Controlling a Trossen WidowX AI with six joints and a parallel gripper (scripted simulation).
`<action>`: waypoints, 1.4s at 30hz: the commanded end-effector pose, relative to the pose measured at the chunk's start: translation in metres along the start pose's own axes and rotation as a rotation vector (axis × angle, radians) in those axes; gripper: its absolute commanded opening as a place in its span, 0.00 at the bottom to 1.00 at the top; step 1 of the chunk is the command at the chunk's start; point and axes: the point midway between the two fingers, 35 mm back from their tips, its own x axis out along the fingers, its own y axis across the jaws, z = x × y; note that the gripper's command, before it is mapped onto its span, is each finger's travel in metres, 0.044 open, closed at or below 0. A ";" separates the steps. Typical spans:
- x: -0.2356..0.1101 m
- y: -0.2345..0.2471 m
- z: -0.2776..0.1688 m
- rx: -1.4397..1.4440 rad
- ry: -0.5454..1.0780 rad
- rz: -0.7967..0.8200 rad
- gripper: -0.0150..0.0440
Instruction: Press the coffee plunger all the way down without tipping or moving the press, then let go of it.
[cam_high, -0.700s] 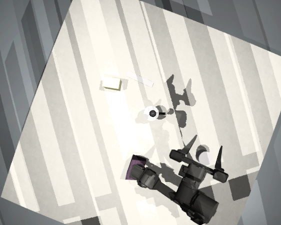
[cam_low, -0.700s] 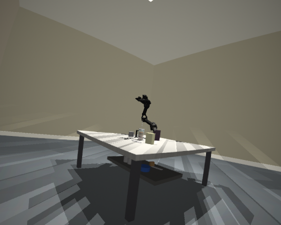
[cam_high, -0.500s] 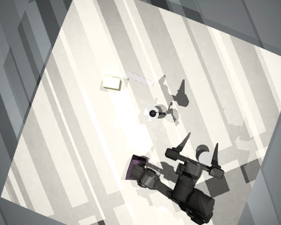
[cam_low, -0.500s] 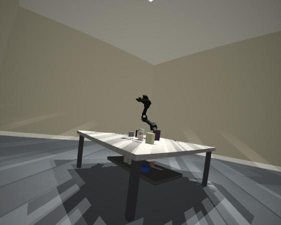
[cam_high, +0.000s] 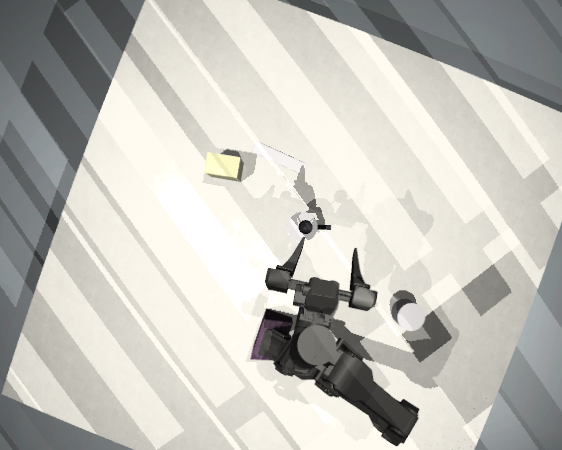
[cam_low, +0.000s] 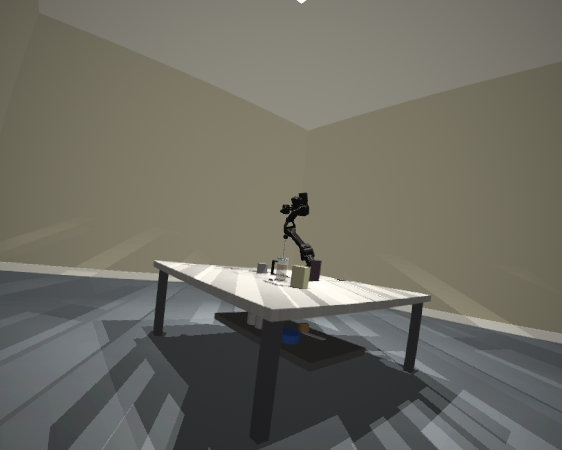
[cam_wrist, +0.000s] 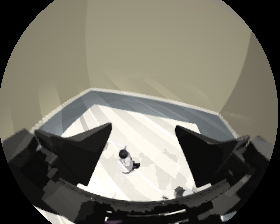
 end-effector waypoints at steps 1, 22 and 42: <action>0.012 0.041 -0.056 0.093 0.193 -0.020 1.00; 0.037 0.051 -0.118 0.100 0.213 -0.014 1.00; 0.068 0.050 -0.125 0.101 0.211 -0.016 1.00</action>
